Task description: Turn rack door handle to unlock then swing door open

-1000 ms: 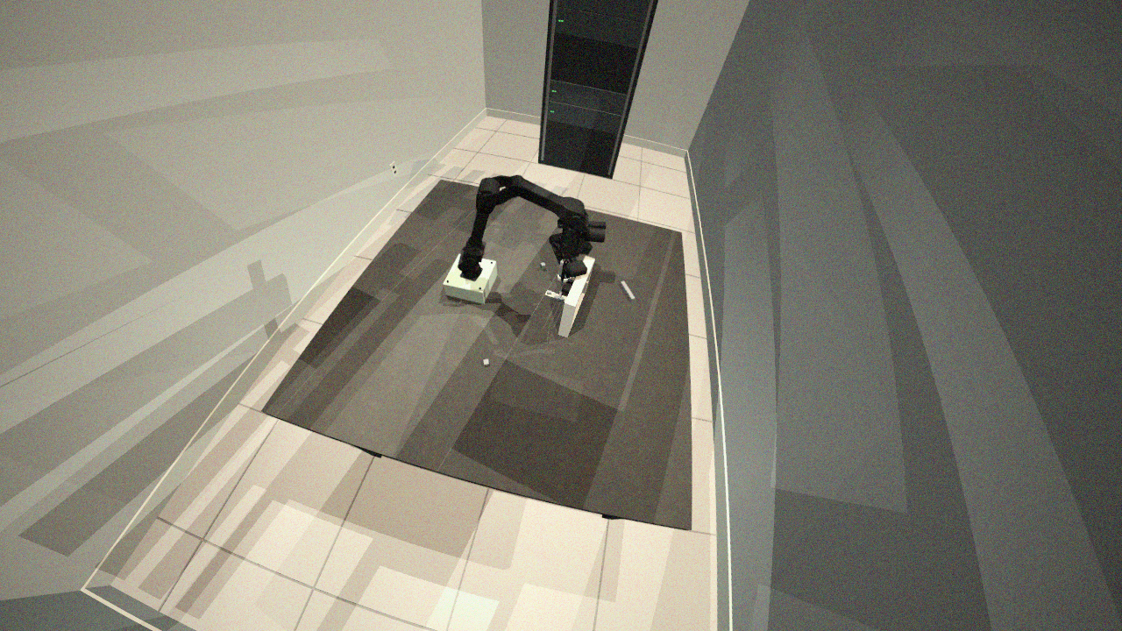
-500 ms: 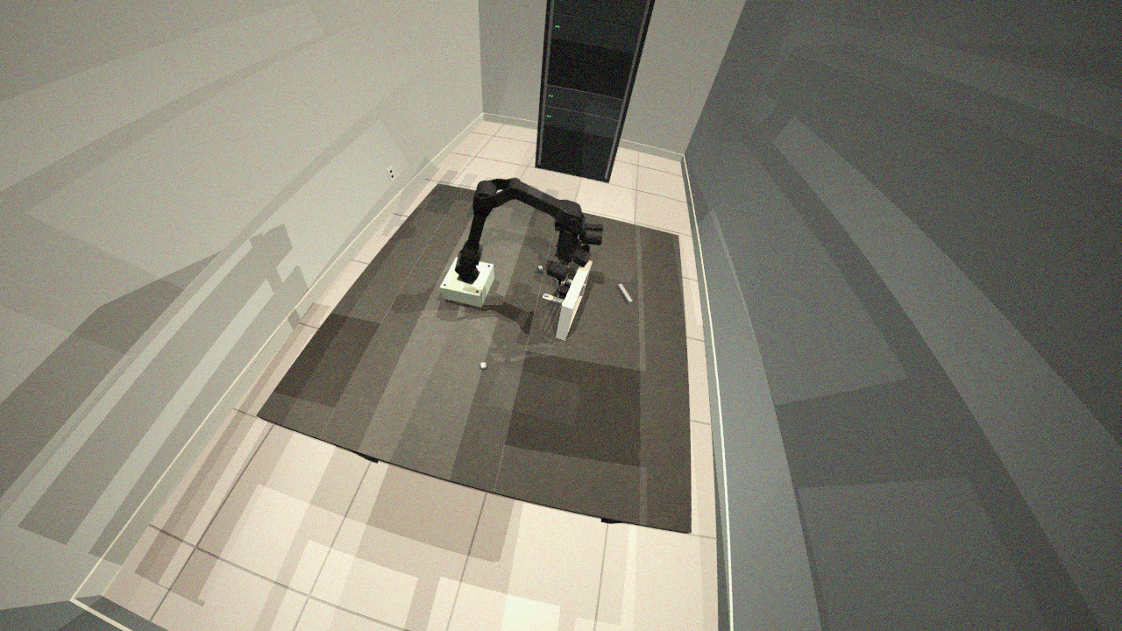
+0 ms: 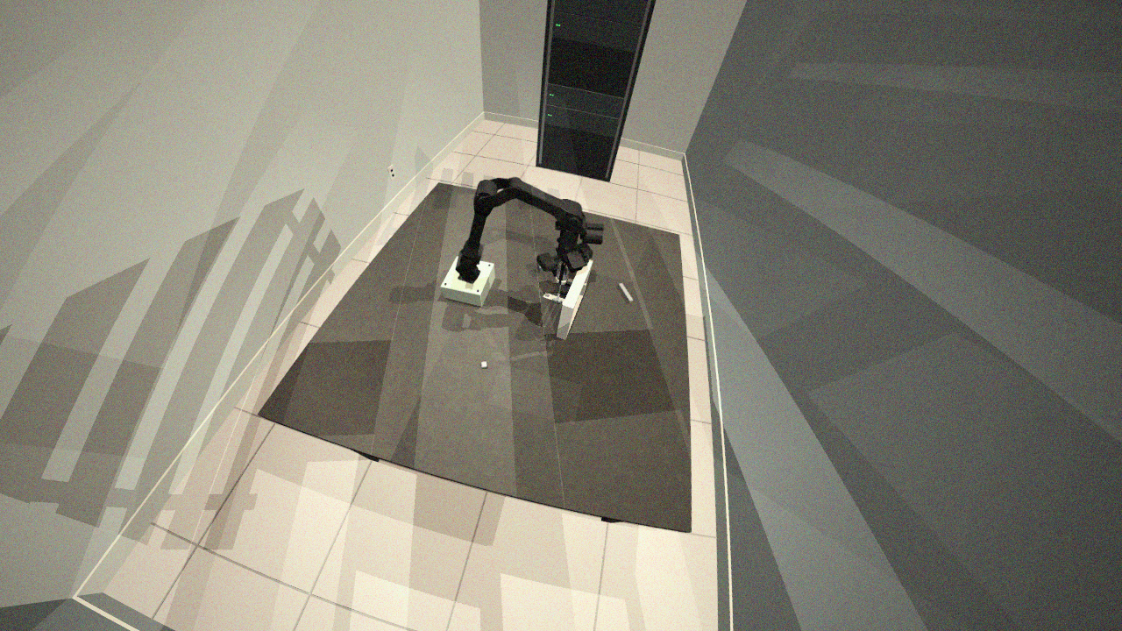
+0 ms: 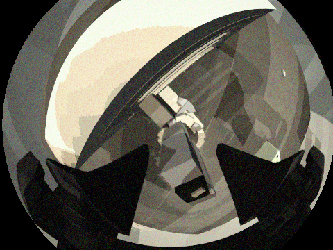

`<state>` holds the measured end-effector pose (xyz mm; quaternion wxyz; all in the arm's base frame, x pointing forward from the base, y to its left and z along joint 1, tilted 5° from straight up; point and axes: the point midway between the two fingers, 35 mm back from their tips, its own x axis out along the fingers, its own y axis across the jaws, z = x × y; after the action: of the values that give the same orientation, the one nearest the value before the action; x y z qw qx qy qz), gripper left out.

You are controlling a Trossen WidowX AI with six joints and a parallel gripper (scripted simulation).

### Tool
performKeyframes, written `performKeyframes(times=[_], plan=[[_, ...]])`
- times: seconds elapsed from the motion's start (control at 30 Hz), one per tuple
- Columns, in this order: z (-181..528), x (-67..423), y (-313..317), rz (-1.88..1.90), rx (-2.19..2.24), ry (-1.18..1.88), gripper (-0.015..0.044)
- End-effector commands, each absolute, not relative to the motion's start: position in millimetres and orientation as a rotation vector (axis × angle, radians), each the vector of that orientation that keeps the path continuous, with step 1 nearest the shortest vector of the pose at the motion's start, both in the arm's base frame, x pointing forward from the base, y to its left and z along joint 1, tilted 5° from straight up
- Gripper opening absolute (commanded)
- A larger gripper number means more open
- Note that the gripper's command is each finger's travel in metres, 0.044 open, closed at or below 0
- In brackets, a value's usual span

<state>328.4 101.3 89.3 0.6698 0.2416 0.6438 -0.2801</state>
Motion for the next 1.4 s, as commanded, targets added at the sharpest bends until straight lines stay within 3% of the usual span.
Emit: performKeyframes(times=[0.0, 0.53, 0.83, 1.37], plan=[[88.0, 329.0, 100.8, -0.777, 0.689, 1.397, 0.0299], [87.9, 329.0, 100.8, -1.342, 1.283, 1.065, 0.0299], [87.9, 329.0, 100.8, -1.365, 1.307, 1.047, 0.0299], [87.9, 329.0, 100.8, -1.365, 1.307, 1.047, 0.0192]])
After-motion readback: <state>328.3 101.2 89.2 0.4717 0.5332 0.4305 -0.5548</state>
